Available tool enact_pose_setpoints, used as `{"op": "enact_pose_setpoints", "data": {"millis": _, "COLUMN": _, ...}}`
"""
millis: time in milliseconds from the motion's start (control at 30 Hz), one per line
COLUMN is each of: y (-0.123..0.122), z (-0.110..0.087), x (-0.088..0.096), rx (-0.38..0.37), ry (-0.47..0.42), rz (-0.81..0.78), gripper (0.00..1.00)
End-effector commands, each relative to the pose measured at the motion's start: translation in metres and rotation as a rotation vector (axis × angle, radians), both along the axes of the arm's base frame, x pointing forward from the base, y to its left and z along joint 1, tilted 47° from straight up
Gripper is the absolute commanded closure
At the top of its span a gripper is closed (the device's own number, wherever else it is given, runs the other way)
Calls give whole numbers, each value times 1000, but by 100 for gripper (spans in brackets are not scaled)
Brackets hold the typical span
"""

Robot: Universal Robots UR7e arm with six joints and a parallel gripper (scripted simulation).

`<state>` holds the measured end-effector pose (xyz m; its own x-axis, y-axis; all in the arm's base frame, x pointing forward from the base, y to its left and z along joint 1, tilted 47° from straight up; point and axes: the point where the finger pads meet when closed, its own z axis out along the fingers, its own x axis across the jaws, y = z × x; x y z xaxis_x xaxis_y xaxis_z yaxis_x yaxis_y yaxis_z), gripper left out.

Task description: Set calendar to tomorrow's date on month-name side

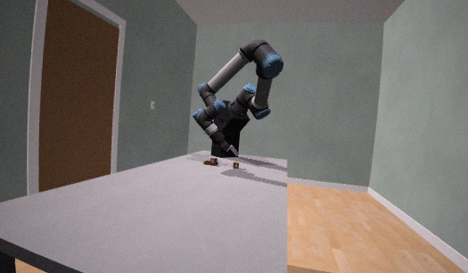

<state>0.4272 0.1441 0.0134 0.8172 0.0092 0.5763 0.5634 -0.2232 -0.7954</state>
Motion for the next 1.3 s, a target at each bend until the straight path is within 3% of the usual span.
{"op": "enact_pose_setpoints", "data": {"millis": 0, "y": 0, "z": -1, "x": 0, "rx": -28, "ry": 1, "rz": -14, "gripper": 0}}
{"op": "enact_pose_setpoints", "data": {"millis": 600, "y": 1, "z": 0, "x": -1, "rx": -154, "ry": 0, "rz": -101, "gripper": 0}}
{"op": "enact_pose_setpoints", "data": {"millis": 1267, "y": 1, "z": 3, "x": -1, "rx": -200, "ry": -3, "rz": -145, "gripper": 0}}
